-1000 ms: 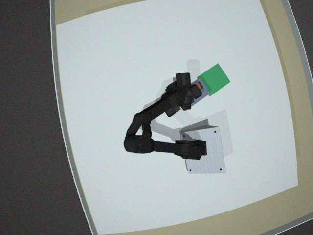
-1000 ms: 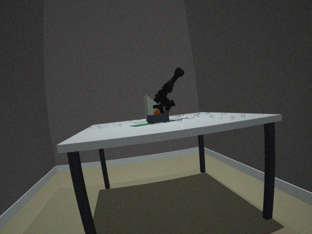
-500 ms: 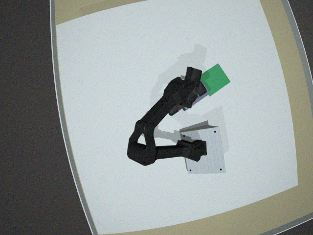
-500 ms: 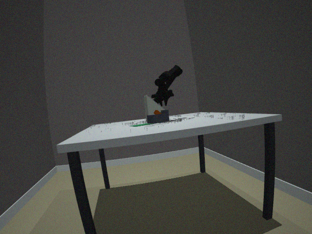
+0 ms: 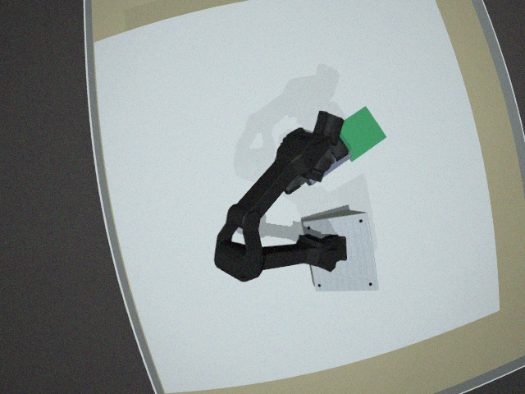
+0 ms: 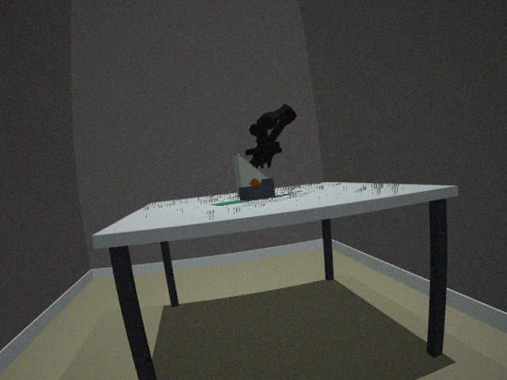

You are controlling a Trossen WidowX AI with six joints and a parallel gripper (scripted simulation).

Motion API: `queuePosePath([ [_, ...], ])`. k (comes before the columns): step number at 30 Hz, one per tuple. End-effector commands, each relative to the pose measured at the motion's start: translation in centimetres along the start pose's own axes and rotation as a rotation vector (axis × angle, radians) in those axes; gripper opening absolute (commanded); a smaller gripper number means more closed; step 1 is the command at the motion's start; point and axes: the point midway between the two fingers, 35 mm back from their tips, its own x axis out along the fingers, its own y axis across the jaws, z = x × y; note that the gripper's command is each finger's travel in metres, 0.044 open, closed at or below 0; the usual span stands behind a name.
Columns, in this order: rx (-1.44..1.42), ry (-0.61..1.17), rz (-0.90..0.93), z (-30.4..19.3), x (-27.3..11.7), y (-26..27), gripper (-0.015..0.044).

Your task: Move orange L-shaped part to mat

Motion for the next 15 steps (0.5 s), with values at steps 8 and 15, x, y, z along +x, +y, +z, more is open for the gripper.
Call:
queuePosePath([
  [8,0.002,-0.002,-0.001,0.02,0.00,-0.04,0.0180],
  [15,0.054,-0.001,-0.001,0.09,-0.03,-0.27,0.0233],
])
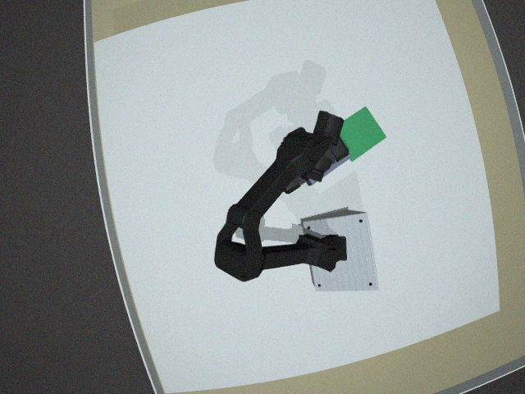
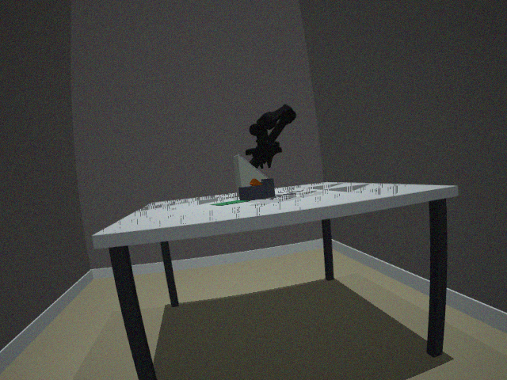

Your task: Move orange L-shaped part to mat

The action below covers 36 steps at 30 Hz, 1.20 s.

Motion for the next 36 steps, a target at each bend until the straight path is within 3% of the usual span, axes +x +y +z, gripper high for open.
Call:
queuePosePath([
  [1,0.085,-0.001,-0.002,0.2,-0.1,-0.5,0.0259],
  [2,0.150,-0.001,-0.002,0.2,-0.1,-0.8,0.0280],
  [16,1.533,0.007,-0.006,1.1,-0.3,-7.5,0.0280],
  [23,1.550,0.007,-0.006,1.1,-0.3,-7.5,0.0280],
  [36,1.550,0.007,-0.005,1.1,3.1,-7.5,0.0280],
])
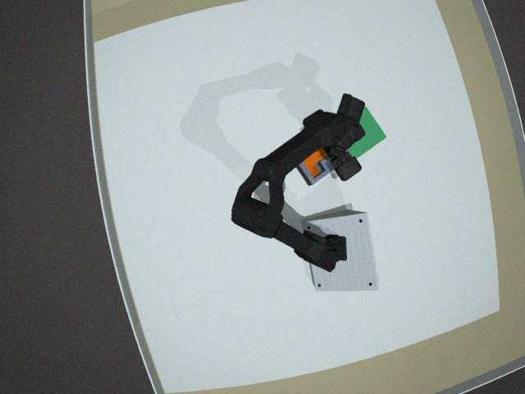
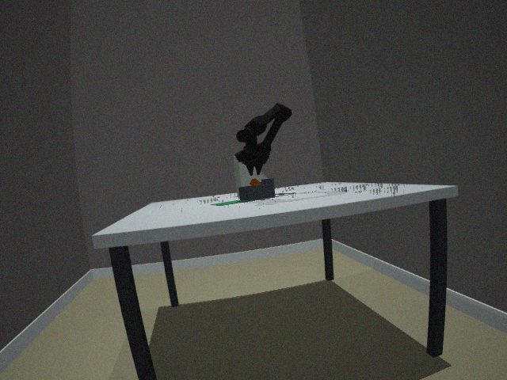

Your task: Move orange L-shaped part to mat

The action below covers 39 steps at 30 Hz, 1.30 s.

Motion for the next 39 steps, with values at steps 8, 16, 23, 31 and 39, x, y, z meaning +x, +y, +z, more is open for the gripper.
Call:
queuePosePath([
  [8,0.003,0.000,0.004,0.1,1.5,0.1,0.0280],
  [16,0.003,0.000,0.005,0.1,2.8,0.1,0.0280],
  [23,0.003,0.001,0.005,0.0,4.0,0.1,0.0280],
  [31,-0.003,-0.002,0.005,0.0,4.5,0.2,0.0254],
  [39,-0.003,-0.002,0.005,0.0,4.5,0.2,0.0122],
])
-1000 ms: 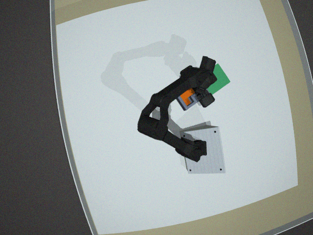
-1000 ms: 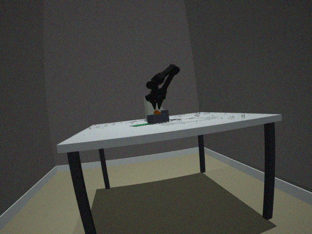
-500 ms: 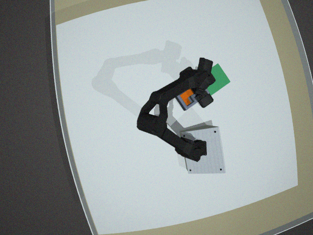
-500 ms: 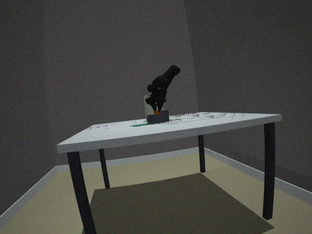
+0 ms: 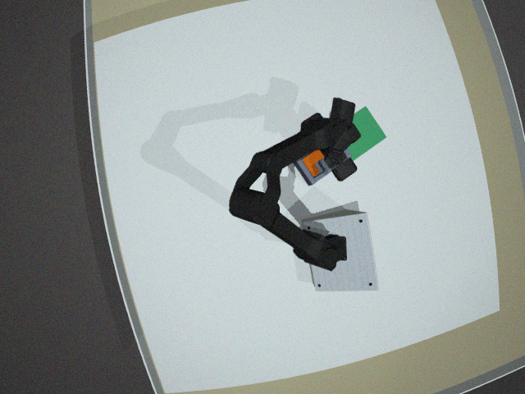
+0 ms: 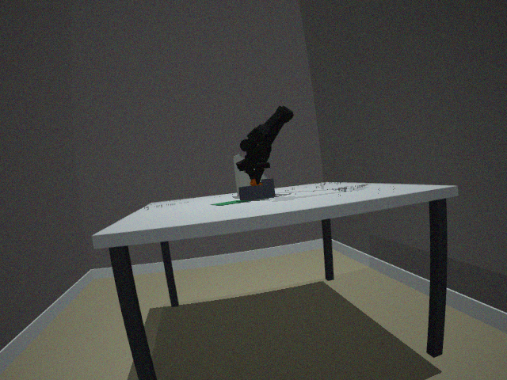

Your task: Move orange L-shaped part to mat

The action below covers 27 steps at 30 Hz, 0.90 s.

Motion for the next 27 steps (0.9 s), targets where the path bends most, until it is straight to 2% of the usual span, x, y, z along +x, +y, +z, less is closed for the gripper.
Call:
queuePosePath([
  [1,-0.003,0.000,0.000,0.0,0.0,0.0,0.0115],
  [6,-0.003,0.000,0.000,0.0,0.0,0.0,0.0082],
  [9,-0.003,0.000,0.000,0.0,0.0,0.0,0.0003],
  [27,0.001,0.001,0.000,0.0,-1.8,0.0,0.0000],
])
